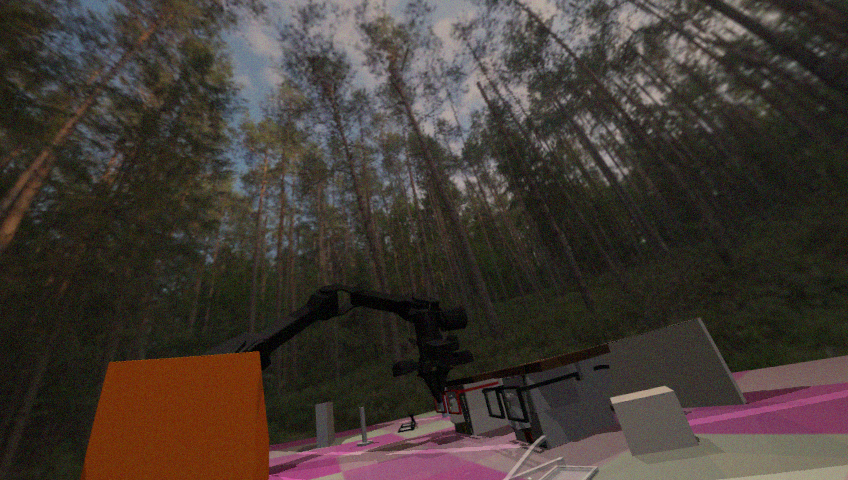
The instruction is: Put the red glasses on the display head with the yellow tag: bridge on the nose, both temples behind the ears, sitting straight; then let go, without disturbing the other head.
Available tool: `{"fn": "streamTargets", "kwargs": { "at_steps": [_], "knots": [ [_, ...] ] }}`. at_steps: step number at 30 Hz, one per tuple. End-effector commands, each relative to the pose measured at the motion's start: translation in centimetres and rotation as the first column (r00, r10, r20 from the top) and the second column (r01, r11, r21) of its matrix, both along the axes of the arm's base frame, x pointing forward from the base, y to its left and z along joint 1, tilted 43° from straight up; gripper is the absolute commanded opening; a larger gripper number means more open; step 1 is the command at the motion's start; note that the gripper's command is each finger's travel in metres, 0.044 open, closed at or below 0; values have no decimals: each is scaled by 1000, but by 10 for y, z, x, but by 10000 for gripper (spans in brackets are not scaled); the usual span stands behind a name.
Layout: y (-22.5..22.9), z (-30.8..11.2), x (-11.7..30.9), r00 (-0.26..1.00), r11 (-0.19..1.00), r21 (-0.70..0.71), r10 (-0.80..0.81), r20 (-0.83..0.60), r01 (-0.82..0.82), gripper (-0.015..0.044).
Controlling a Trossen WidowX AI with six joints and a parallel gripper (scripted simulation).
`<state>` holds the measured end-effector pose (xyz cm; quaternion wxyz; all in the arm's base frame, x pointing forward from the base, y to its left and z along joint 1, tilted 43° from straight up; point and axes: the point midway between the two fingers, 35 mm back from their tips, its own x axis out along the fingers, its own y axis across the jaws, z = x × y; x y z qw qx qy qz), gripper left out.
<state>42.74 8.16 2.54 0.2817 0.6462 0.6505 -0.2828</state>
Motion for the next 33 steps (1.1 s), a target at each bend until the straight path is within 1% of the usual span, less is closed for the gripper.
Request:
{"fn": "streamTargets", "kwargs": {
  "at_steps": [1,33],
  "knots": [
    [1,0,0,1000,1000,3,-2,-4,2,0],
    [3,-2,0,1000,1000,2,-2,-3,2,0]
  ]
}}
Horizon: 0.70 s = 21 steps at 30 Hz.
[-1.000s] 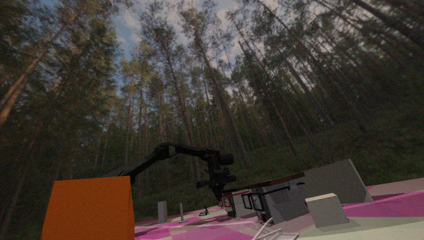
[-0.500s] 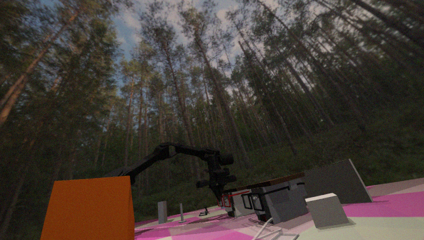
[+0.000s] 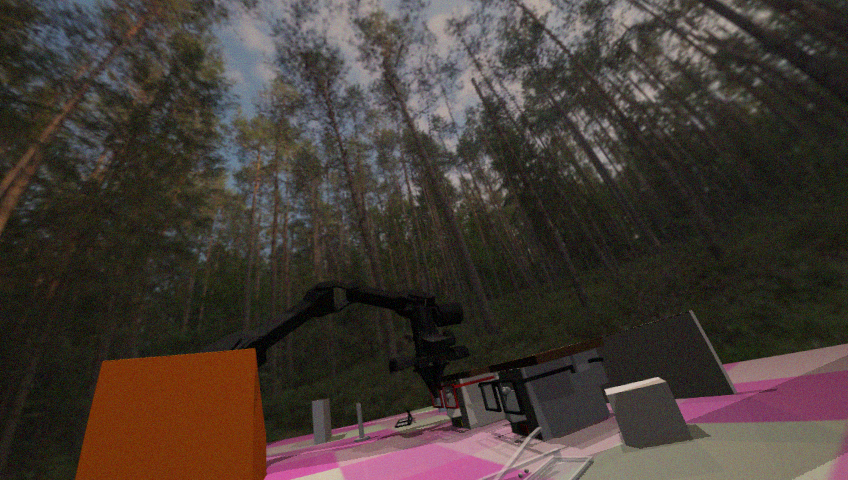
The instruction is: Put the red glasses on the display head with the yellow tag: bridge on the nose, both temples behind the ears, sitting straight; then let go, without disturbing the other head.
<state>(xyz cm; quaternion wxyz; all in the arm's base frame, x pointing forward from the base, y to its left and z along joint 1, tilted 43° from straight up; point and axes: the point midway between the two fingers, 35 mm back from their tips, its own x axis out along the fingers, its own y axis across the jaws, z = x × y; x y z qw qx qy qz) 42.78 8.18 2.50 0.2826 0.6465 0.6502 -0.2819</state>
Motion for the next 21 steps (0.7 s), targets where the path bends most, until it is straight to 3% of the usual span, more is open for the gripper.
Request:
{"fn": "streamTargets", "kwargs": {
  "at_steps": [1,13,17,21],
  "knots": [
    [3,-3,0,1000,1000,3,-2,-6,2,0],
    [4,-3,0,1000,1000,3,-3,-7,3,0],
    [3,-3,0,1000,1000,0,0,-2,0,105],
    [3,-3,0,1000,1000,0,0,-2,0,107]
  ]
}}
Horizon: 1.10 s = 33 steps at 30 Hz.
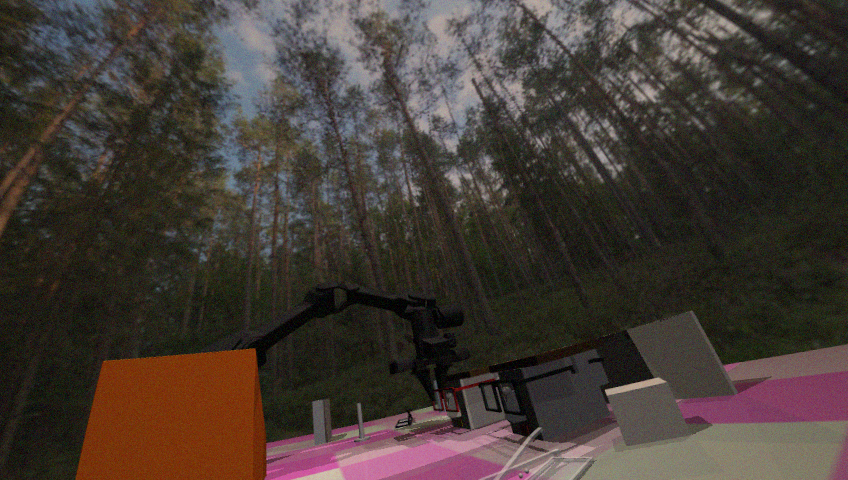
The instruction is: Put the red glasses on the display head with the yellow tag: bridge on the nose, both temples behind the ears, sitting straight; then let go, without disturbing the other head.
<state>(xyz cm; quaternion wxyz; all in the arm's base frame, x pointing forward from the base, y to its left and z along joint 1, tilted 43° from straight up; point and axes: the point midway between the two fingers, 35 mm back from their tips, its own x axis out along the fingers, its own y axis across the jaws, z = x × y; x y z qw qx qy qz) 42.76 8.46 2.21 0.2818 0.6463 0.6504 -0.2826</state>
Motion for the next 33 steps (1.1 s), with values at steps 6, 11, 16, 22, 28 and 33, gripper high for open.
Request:
{"fn": "streamTargets", "kwargs": {
  "at_steps": [6,11,16,22,28,33],
  "knots": [
    [-5,6,0,1000,1000,0,-1,0,1,107],
    [-20,24,-1,1000,1000,2,-6,0,6,107],
    [-20,25,-5,1000,1000,2,-6,0,6,107],
    [-25,29,-34,1000,1000,2,-6,-2,6,107],
    [-27,31,-43,1000,1000,2,-6,-2,6,107],
    [-32,36,-58,1000,1000,2,-6,-3,6,107]
  ]
}}
